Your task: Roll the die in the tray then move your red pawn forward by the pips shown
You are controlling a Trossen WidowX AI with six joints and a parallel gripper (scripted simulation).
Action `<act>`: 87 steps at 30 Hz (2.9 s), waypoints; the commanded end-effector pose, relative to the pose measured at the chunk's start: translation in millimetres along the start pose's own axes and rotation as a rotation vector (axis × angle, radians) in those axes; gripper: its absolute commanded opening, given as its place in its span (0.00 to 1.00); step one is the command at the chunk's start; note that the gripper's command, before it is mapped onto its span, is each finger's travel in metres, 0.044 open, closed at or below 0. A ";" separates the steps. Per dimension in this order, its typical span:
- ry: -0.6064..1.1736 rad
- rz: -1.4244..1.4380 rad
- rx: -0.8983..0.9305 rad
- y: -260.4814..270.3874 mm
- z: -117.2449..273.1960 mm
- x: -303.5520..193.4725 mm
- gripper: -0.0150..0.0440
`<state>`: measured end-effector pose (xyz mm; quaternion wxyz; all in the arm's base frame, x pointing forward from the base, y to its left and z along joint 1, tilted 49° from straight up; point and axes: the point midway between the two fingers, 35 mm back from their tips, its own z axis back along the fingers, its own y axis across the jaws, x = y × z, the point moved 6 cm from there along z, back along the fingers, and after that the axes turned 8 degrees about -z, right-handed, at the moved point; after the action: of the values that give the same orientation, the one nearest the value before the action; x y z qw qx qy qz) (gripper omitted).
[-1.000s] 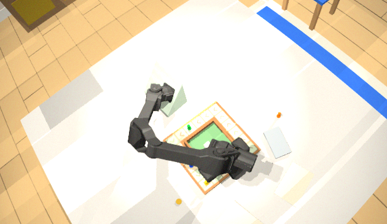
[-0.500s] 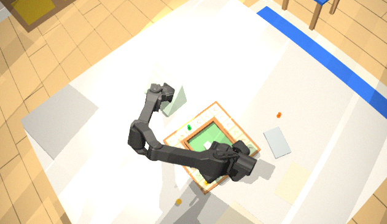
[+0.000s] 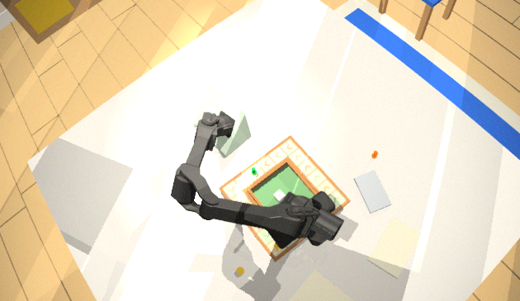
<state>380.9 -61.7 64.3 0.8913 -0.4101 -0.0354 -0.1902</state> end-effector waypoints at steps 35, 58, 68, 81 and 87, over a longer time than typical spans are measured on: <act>0.001 0.005 0.006 2.3 75.8 3.2 0.25; 0.002 0.007 -0.003 34.6 54.6 -7.5 0.25; 0.002 0.007 -0.004 41.9 34.5 -10.4 0.25; 0.001 0.007 -0.006 41.4 4.0 -10.6 0.25; 0.001 0.007 -0.006 41.3 -3.5 -10.6 0.25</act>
<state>388.0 -31.0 34.3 0.8917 -0.4091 -0.0360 -0.1903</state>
